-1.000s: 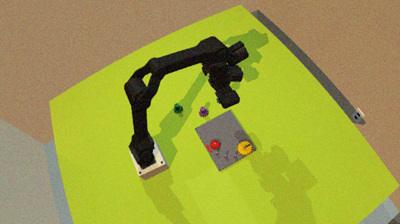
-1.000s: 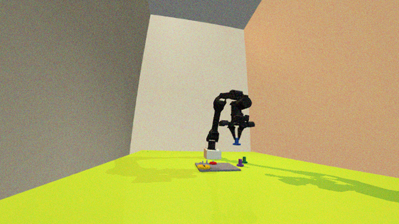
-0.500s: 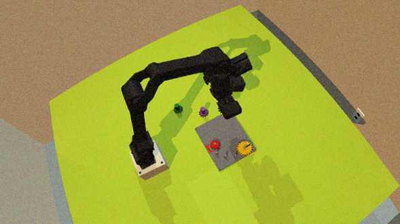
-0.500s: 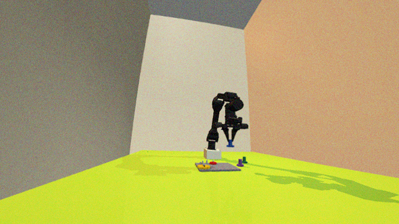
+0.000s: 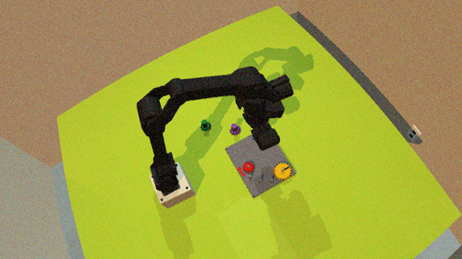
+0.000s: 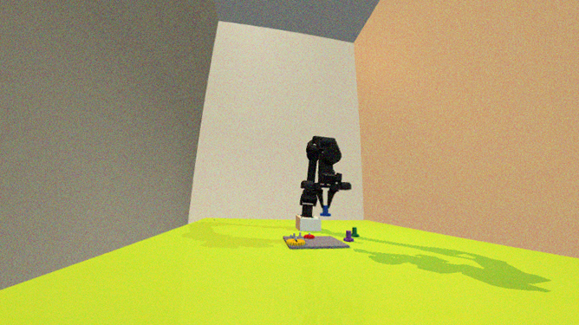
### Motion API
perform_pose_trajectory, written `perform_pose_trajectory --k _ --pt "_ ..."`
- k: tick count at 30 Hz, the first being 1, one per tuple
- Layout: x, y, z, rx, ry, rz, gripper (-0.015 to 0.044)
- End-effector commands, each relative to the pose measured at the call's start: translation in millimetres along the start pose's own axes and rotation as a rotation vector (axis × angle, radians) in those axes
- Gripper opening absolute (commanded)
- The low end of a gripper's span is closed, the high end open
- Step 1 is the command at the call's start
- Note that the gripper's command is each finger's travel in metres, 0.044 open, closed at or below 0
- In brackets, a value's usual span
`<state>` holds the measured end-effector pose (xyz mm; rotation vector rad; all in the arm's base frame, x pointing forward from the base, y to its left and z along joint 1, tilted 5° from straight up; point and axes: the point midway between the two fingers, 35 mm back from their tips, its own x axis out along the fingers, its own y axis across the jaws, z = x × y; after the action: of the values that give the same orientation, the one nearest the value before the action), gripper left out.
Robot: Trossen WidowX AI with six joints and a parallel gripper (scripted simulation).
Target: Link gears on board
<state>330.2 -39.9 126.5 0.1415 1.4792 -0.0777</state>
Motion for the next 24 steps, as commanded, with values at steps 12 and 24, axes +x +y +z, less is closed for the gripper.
perform_pose_trajectory --k 12,24 --pt "11.9 -27.3 -16.8 -0.003 -0.001 0.002 0.0" --pt "21.8 -47.3 -32.5 -0.003 -0.001 0.001 0.0"
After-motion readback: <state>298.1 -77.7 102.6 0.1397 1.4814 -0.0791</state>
